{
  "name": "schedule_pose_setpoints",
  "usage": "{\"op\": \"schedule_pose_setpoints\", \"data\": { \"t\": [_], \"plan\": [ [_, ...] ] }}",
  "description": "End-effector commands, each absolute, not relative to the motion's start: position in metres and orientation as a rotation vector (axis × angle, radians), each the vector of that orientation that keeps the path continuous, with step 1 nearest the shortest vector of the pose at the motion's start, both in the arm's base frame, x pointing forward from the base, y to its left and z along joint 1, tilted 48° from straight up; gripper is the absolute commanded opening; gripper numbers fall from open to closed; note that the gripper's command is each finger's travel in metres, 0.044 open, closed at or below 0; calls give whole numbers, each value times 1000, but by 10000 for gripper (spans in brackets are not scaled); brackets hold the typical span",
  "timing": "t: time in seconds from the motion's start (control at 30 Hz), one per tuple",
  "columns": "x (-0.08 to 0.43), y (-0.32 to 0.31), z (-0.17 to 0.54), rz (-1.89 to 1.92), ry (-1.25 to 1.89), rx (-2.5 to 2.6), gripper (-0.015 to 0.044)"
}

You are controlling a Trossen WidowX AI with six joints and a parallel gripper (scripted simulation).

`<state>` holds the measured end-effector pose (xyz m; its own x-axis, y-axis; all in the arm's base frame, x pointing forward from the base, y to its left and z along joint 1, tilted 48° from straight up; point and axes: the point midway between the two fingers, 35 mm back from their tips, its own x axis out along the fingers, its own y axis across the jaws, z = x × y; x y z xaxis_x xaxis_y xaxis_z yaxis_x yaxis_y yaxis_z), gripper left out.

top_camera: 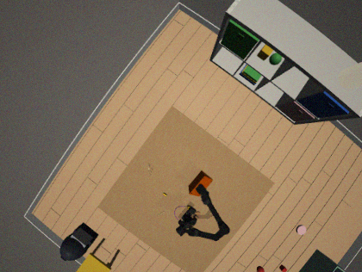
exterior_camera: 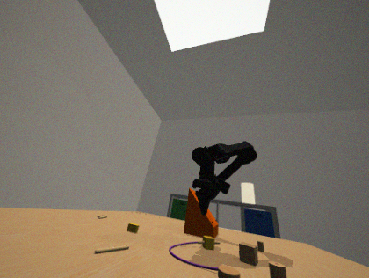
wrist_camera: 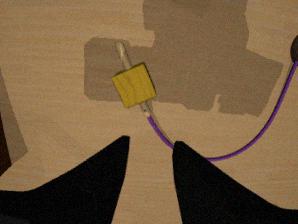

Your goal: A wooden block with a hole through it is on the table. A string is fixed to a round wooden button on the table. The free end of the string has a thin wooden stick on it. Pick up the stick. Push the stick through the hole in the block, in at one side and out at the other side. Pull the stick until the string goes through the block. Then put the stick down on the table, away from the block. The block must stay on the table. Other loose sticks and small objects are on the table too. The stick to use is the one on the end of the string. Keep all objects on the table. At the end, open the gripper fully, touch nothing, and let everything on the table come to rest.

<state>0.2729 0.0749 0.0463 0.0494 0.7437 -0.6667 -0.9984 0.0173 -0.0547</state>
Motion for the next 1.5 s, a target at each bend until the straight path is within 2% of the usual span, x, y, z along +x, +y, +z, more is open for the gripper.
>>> {"op": "schedule_pose_setpoints", "data": {
  "t": [0.0, 0.2, 0.63, 1.17, 1.47],
  "plan": [
    [266, 84, 53, 1236, 909, -152, 123],
    [261, 90, 59, 947, 1218, 287, 123],
    [253, 98, 68, 500, 1520, 826, 123],
    [245, 105, 75, -177, 1741, 1456, 123],
    [245, 105, 76, -196, 1744, 1471, 123]
  ]
}}
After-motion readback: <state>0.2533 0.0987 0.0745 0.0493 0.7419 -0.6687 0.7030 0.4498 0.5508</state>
